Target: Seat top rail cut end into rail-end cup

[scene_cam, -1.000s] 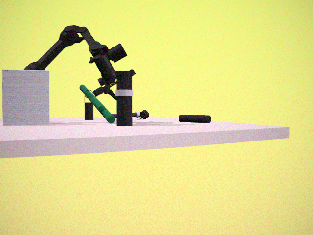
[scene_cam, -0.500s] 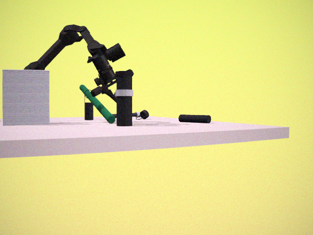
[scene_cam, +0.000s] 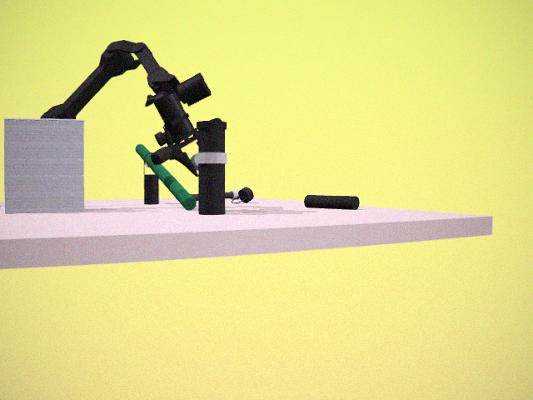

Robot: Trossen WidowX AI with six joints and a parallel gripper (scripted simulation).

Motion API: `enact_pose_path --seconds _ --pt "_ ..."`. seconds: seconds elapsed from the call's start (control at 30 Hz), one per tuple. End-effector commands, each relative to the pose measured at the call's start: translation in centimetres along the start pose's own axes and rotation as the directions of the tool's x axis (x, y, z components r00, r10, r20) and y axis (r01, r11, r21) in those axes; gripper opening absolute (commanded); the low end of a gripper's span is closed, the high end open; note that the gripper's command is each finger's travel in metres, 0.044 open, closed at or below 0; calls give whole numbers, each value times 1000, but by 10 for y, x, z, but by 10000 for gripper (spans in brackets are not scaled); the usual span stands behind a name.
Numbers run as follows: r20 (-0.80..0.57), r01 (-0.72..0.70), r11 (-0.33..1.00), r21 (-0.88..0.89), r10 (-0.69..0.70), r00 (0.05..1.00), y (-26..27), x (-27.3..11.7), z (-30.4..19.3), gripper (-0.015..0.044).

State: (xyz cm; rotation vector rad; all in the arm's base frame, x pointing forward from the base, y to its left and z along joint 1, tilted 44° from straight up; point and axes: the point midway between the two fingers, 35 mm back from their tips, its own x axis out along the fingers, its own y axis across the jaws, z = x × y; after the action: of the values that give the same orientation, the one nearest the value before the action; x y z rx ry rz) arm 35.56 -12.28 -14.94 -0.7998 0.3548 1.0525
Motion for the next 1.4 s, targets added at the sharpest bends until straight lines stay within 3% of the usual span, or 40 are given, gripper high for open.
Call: enact_pose_path --seconds 0.0,0.77,1.3,1.37 --pt "12 1 1000 -23 -1 1000 2 -2 -1 0" --pt "3 1 1000 -5 -1 1000 0 0 0 0" --pt "4 1 1000 -5 -1 1000 -7 -11 12 420" --pt "4 0 1000 -6 0 1000 -10 -16 18 440"
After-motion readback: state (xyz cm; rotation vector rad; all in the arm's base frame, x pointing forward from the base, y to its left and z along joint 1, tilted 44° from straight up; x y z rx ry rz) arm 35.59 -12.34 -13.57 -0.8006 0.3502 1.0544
